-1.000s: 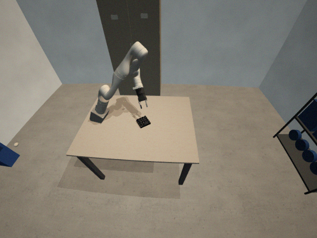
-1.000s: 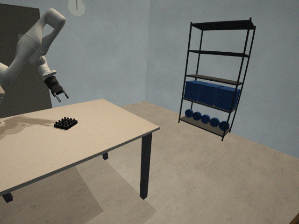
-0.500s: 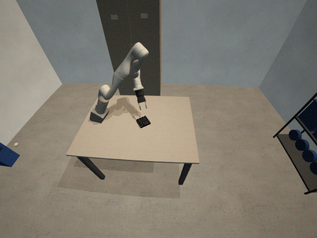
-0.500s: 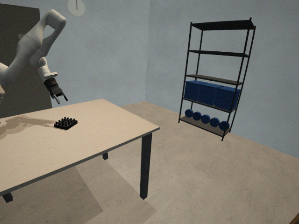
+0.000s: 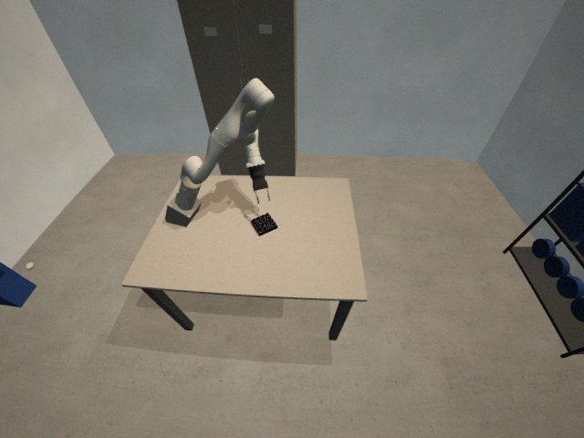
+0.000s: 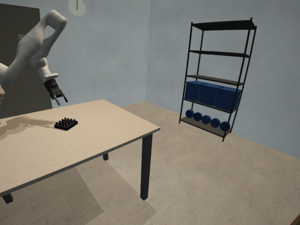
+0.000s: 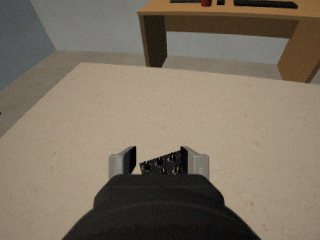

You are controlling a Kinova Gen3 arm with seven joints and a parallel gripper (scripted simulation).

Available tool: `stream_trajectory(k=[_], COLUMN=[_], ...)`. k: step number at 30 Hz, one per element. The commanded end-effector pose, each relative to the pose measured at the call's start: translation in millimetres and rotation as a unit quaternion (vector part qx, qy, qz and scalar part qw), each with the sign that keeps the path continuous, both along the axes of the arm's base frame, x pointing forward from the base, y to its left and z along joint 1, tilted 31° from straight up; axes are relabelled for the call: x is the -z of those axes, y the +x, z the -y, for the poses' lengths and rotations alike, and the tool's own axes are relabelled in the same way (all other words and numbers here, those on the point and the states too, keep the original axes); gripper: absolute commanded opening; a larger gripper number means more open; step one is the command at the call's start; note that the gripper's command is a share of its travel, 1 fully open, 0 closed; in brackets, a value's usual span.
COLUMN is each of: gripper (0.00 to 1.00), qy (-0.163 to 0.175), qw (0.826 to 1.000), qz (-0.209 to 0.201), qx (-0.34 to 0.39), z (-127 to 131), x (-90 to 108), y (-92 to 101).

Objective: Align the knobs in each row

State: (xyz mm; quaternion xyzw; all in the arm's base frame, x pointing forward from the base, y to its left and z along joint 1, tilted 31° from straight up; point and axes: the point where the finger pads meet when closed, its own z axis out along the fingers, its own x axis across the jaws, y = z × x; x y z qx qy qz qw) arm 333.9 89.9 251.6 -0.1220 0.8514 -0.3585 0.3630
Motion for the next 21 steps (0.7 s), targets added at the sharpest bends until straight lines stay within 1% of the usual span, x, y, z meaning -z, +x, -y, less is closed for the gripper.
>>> stream_trajectory(k=[1,4,5,9,10,16,17,21], gripper=[1.0,1.0,1.0,1.0,1.0,1.0,1.0,1.0], qy=[-0.005,-0.005,-0.012,-0.012,-0.02,-0.02,-0.028,-0.028], qw=[1.0,1.0,1.0,1.0,0.999,0.999,0.999,0.999], qz=[-0.006,-0.006,-0.015,-0.015,-0.024,-0.024,-0.033,-0.033], qx=[-0.002,-0.002,-0.007,-0.007,-0.011,-0.011,-0.016,-0.016], z=[0.9,0.9,1.9,1.9,2.8,2.8,3.8,3.8], x=[1.1,1.1,3.0,3.0,5.0,5.0,7.0,7.0], y=[0.1,0.1,0.3,0.3,0.5,0.5,0.6,0.6])
